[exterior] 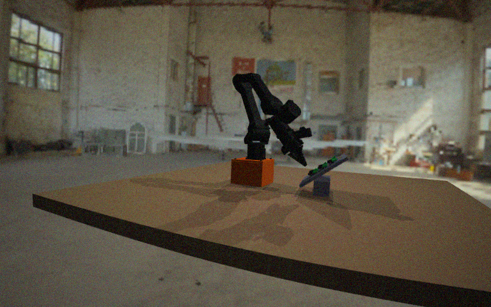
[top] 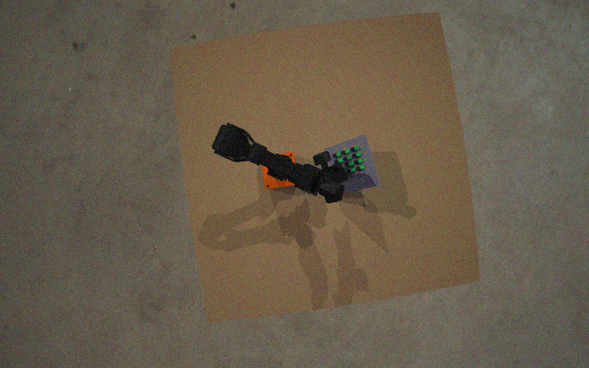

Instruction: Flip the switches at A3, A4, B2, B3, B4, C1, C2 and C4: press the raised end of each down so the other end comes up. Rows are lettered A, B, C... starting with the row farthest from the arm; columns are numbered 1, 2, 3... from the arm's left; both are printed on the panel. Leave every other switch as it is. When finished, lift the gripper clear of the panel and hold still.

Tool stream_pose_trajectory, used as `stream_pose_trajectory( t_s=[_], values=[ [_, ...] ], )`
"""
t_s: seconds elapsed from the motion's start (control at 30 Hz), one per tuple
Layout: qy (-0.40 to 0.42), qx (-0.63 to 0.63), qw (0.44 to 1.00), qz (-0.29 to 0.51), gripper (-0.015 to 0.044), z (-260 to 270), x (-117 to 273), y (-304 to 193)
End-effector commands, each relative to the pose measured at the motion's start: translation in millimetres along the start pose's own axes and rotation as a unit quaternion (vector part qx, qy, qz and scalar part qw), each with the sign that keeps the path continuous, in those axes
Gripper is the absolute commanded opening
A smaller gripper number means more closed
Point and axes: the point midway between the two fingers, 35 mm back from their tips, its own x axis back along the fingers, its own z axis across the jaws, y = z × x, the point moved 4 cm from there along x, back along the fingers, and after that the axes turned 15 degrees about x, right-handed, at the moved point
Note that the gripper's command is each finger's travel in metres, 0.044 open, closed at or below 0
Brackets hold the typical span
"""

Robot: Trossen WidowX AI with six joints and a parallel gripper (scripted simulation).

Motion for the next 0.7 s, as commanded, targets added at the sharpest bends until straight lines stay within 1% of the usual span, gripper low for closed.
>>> stream_pose_trajectory(
  t_s=[0.0, 0.67],
  values=[
    [0.002, -0.002, 1.0, 0.002, 0.0, 1, -7, -2],
    [0.002, -0.002, 1.0, 0.002, 0.0, 2, -27, -2]
  ],
)
